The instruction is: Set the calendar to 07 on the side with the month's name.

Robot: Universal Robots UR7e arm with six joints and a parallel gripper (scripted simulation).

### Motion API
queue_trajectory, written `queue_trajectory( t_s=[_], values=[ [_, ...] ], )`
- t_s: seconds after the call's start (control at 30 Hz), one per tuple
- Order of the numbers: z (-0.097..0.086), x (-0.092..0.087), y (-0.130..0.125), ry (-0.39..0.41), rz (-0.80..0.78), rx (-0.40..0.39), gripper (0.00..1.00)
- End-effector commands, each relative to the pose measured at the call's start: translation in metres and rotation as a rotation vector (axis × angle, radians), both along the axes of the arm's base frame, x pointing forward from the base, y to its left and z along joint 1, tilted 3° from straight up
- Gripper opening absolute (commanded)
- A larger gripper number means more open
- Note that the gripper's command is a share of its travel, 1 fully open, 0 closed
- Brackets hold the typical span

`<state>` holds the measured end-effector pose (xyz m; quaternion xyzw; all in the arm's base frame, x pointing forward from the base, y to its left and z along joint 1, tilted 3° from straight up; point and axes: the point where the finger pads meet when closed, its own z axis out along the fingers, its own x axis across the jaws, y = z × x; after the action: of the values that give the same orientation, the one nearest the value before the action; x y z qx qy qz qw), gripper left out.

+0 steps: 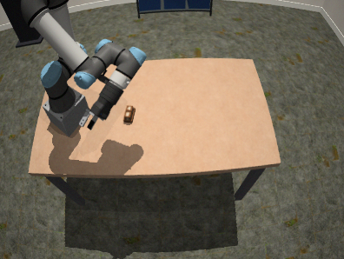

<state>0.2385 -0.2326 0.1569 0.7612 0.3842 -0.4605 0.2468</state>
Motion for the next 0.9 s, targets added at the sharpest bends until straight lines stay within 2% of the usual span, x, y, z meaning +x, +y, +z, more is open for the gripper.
queue_trajectory(
  t_s=[0.0,0.03,0.1,0.27,0.3,0.47,0.5,0.57,0.67,0.77,0.8,0.87],
  values=[
    [-0.020,0.002,0.018,-0.028,0.008,0.106,1.00],
    [-0.025,0.003,0.023,-0.036,0.012,0.137,1.00],
    [-0.025,0.003,0.023,-0.036,0.012,0.137,1.00],
    [-0.056,0.012,0.057,-0.090,0.049,0.320,1.00],
    [-0.057,0.013,0.058,-0.091,0.050,0.325,1.00],
    [-0.080,0.026,0.092,-0.145,0.103,0.488,1.00],
    [-0.081,0.027,0.094,-0.148,0.107,0.498,1.00],
    [-0.090,0.034,0.110,-0.174,0.138,0.569,1.00],
    [-0.092,0.035,0.114,-0.180,0.145,0.585,1.00],
    [-0.104,0.049,0.142,-0.228,0.207,0.706,1.00],
    [-0.104,0.050,0.144,-0.230,0.210,0.711,1.00],
    [-0.109,0.058,0.161,-0.258,0.251,0.779,1.00]
  ],
)
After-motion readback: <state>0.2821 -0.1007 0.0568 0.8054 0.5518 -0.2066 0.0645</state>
